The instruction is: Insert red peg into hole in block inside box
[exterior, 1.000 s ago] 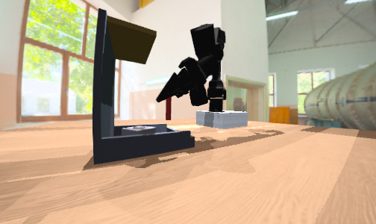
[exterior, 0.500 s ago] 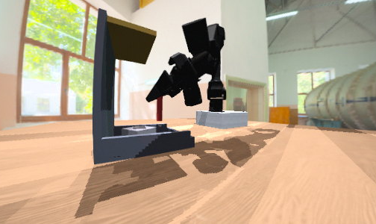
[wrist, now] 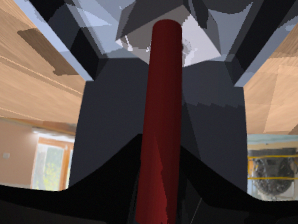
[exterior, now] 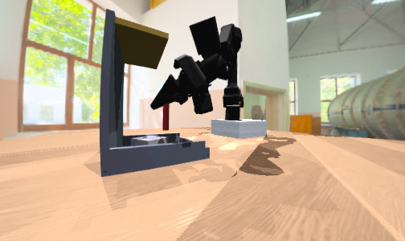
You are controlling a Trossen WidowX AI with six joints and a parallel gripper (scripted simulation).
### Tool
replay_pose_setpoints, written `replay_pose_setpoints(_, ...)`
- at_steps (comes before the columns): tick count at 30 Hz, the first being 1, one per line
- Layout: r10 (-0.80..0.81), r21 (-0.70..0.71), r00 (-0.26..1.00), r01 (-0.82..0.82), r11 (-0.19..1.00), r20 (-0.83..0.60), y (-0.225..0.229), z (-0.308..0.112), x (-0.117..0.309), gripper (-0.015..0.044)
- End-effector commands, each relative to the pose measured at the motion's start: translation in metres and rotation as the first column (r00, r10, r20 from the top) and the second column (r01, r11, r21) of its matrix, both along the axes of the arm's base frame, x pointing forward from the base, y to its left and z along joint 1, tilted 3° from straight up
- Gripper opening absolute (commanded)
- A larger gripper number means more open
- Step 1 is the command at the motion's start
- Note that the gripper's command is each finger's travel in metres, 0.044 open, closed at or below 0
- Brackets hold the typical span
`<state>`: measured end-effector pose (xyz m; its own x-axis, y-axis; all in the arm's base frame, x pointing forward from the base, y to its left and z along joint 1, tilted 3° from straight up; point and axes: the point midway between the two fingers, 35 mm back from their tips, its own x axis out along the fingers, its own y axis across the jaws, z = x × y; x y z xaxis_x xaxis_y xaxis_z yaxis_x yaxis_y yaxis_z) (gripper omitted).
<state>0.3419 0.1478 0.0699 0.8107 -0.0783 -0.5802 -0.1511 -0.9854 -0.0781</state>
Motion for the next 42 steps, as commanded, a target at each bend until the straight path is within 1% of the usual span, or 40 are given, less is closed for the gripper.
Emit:
replay_pose_setpoints(1,0.004,-0.002,1.0,-0.004,1.0,-0.002,0.0,-0.001,0.004,0.0)
replay_pose_setpoints(42,0.004,-0.003,1.0,-0.004,1.0,-0.001,-0.001,0.0,0.023,0.0)
